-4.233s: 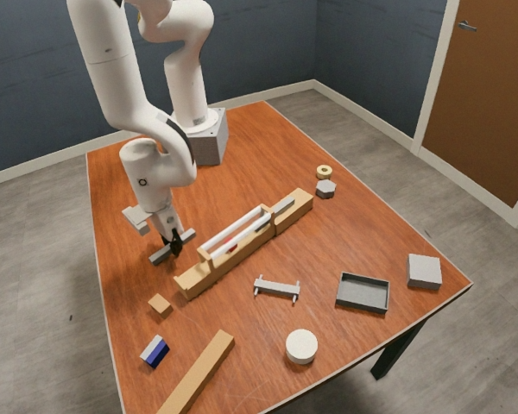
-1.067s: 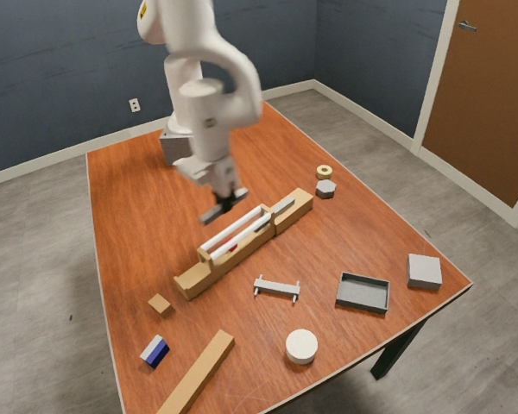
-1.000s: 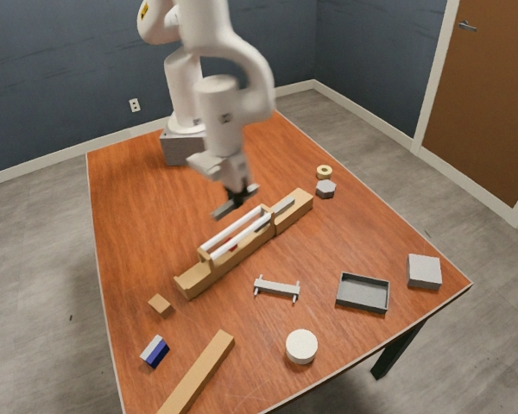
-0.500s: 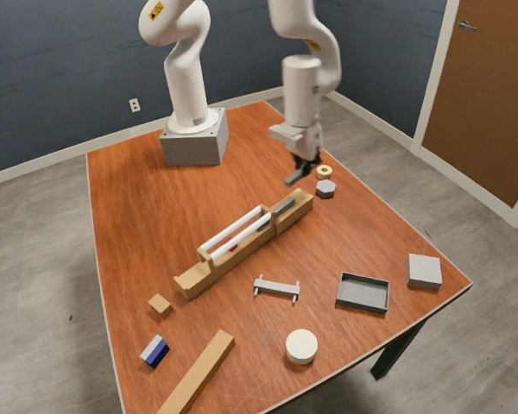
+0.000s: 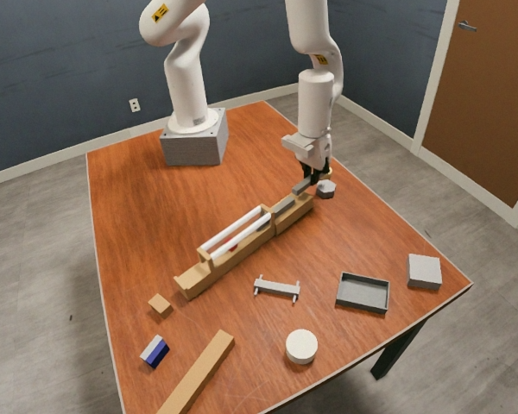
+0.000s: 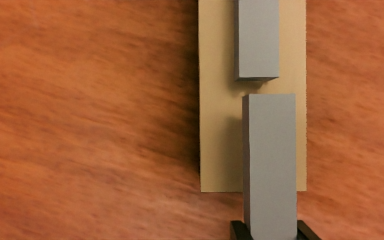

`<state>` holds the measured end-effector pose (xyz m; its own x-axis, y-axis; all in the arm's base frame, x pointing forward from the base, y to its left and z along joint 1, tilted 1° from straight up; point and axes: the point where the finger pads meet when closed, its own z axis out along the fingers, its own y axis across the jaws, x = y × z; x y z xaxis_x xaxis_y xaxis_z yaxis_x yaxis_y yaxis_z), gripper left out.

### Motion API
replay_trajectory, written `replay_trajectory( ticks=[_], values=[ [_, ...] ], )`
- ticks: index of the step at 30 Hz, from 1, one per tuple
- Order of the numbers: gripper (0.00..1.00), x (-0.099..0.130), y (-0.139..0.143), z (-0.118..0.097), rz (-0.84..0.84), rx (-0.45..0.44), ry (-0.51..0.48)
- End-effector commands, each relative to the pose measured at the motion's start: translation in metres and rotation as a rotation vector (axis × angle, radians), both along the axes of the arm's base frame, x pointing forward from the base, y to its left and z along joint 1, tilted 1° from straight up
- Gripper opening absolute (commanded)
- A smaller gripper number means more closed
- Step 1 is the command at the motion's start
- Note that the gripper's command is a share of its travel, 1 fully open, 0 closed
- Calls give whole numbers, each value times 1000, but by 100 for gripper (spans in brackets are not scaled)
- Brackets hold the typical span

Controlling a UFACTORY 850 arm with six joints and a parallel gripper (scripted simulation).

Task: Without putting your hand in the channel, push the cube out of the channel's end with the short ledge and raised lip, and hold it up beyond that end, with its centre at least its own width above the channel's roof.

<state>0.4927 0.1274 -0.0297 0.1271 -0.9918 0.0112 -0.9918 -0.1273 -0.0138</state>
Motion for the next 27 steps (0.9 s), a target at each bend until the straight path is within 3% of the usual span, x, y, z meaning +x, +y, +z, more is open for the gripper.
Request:
replay_trajectory(
  ticks=[1, 8, 27],
  values=[
    [0, 1, 0, -7, 0, -6, -3],
    [0, 1, 0, -20, 0, -6, -3],
    [0, 1, 0, -20, 0, -6, -3]
  ],
)
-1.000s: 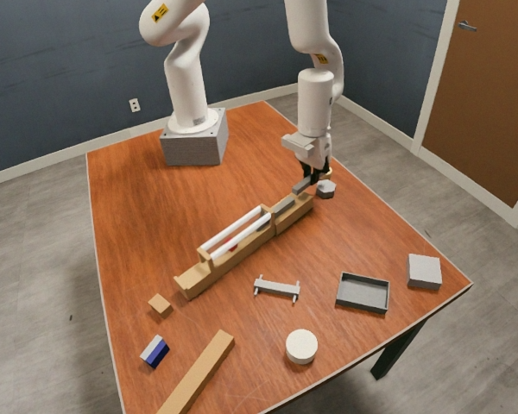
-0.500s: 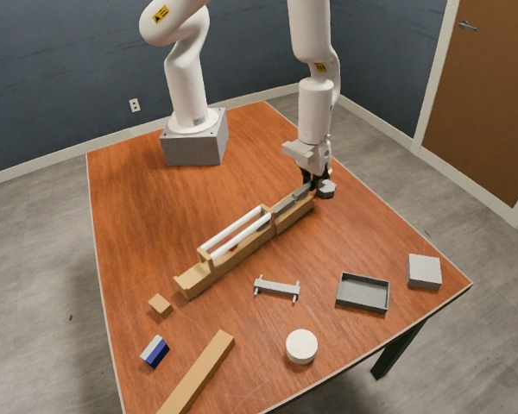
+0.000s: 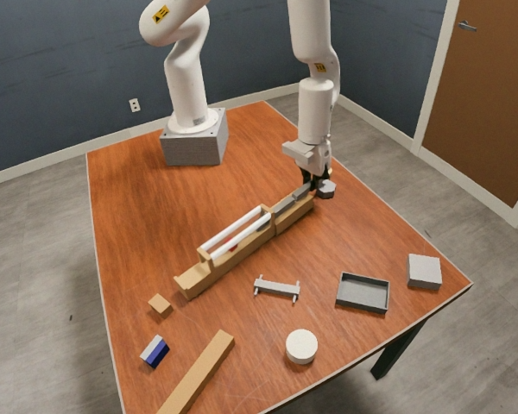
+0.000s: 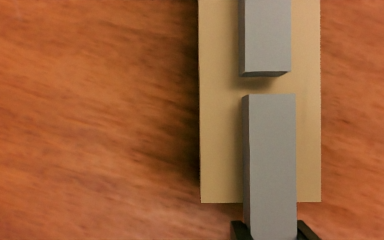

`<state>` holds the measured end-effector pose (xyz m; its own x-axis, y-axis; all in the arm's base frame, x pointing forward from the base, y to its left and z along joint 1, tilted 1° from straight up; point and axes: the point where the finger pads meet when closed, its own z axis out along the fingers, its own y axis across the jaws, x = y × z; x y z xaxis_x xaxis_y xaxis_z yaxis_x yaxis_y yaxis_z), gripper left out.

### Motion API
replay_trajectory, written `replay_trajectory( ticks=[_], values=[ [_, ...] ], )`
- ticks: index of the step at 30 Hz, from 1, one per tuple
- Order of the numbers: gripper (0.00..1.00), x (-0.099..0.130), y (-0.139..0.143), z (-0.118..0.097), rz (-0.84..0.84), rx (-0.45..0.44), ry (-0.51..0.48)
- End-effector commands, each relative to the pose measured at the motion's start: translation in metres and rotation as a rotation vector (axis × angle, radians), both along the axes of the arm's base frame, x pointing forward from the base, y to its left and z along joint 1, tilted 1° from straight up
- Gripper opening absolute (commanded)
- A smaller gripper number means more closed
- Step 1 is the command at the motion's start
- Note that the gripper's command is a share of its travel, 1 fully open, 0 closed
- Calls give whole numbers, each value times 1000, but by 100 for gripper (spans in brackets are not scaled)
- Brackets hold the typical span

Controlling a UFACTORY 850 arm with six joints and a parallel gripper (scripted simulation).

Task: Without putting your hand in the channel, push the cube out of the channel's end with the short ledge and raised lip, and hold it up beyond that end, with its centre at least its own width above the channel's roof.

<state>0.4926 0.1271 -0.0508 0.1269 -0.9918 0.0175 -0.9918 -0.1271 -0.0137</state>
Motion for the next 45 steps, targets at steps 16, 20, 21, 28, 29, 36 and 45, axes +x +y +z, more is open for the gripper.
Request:
replay_trajectory(
  ticks=[16, 20, 21, 28, 29, 36, 45],
  values=[
    [0, 2, -10, 1, 0, 0, -2],
    [0, 3, -13, 1, 0, 0, -2],
    [0, 3, -15, 1, 0, 0, -2],
    [0, 5, -30, 1, 0, 0, -2],
    [0, 5, -33, 1, 0, 0, -2],
    [0, 7, -50, 2, 0, 0, -2],
    [0, 11, -74, 2, 0, 0, -2]
  ],
)
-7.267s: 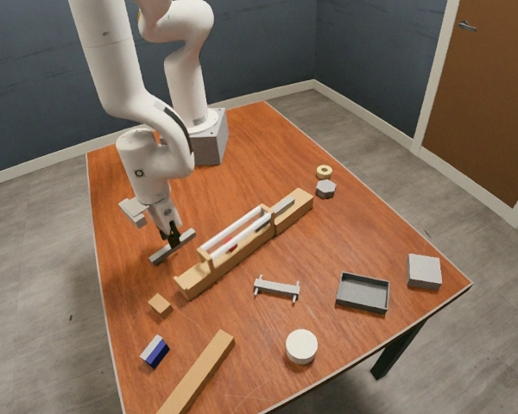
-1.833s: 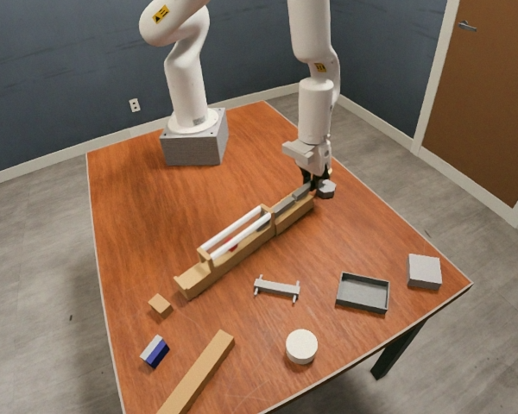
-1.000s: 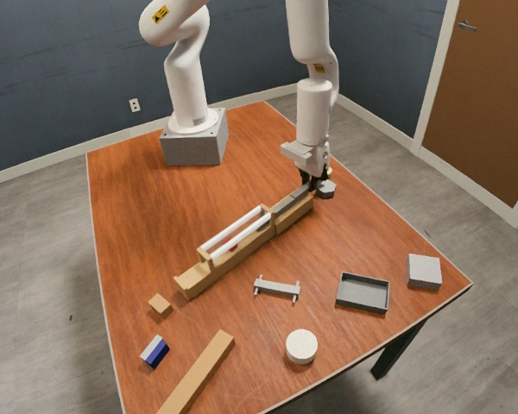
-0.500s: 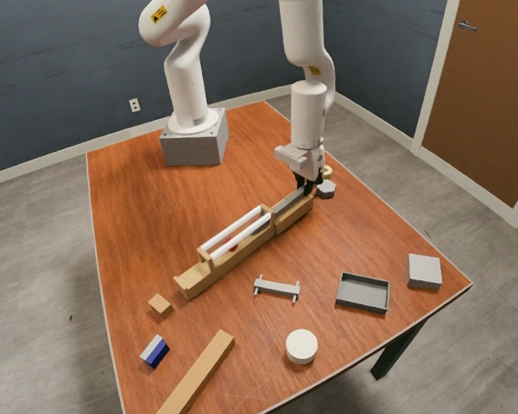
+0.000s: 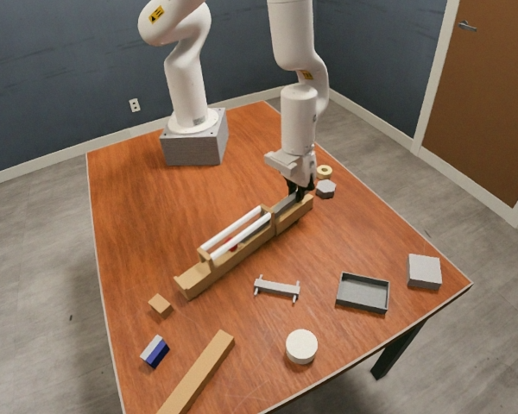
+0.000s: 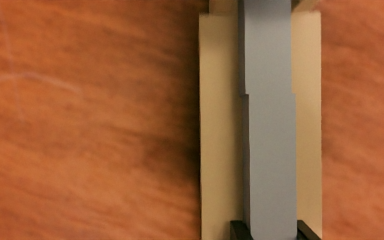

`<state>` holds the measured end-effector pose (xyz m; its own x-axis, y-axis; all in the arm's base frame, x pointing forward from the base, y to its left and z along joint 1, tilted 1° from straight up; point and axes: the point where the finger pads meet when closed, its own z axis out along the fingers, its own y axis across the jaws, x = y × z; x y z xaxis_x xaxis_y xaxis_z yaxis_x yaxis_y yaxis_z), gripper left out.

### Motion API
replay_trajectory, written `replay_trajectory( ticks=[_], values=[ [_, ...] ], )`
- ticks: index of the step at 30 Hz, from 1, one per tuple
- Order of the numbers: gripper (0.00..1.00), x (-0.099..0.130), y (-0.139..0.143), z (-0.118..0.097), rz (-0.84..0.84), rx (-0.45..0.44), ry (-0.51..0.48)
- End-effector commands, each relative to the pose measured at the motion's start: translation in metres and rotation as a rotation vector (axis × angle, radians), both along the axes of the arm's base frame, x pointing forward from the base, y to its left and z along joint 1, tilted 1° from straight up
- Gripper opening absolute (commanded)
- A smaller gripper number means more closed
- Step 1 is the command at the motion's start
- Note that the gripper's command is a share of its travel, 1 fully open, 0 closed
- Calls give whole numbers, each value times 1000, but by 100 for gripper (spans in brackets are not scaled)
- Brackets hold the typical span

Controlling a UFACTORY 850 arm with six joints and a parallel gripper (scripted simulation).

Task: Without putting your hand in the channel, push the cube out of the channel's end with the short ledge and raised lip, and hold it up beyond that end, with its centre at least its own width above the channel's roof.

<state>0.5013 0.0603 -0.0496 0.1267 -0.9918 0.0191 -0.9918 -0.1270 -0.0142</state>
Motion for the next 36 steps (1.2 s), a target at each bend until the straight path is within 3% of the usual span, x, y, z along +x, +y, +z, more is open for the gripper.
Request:
replay_trajectory(
  ticks=[1, 36],
  values=[
    [0, 2, -10, 1, 0, 2, -1],
    [0, 12, -82, 2, 0, 2, -1]
  ],
)
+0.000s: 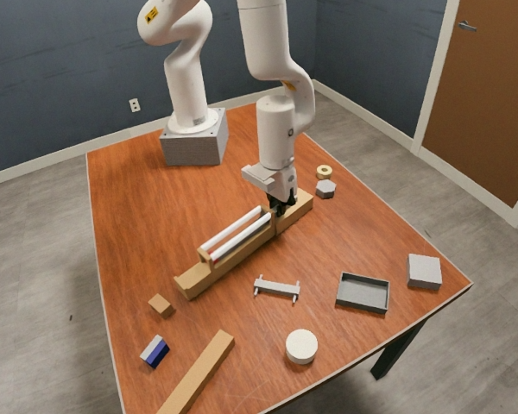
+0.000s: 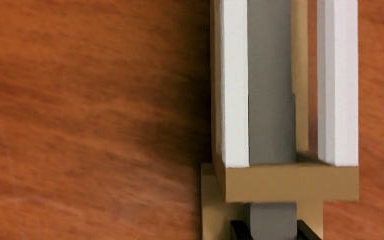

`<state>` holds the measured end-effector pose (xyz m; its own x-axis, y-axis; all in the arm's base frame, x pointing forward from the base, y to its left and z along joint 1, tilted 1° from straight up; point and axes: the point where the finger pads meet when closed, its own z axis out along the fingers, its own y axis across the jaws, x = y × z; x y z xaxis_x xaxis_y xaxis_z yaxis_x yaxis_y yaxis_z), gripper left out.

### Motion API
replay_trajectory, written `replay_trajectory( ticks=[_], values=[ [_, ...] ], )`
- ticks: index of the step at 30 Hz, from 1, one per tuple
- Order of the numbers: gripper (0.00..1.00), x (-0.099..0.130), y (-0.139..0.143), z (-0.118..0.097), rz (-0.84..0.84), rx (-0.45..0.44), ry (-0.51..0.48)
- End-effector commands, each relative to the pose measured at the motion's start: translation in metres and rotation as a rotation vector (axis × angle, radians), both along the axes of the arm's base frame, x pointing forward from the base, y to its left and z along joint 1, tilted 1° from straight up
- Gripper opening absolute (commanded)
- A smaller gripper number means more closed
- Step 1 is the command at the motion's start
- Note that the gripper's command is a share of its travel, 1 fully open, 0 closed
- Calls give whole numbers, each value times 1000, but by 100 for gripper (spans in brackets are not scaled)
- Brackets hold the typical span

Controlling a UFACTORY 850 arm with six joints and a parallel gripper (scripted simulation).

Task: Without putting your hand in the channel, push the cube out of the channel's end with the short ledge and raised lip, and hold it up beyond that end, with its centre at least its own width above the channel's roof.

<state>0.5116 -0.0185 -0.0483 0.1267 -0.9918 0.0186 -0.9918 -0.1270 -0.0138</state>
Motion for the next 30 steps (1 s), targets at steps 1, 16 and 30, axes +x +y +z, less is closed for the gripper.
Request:
replay_trajectory(
  ticks=[1, 16, 30],
  values=[
    [0, 2, -4, 1, 0, 1, -2],
    [0, 3, -13, 1, 0, 1, -2],
    [0, 3, -13, 1, 0, 1, -2]
  ],
)
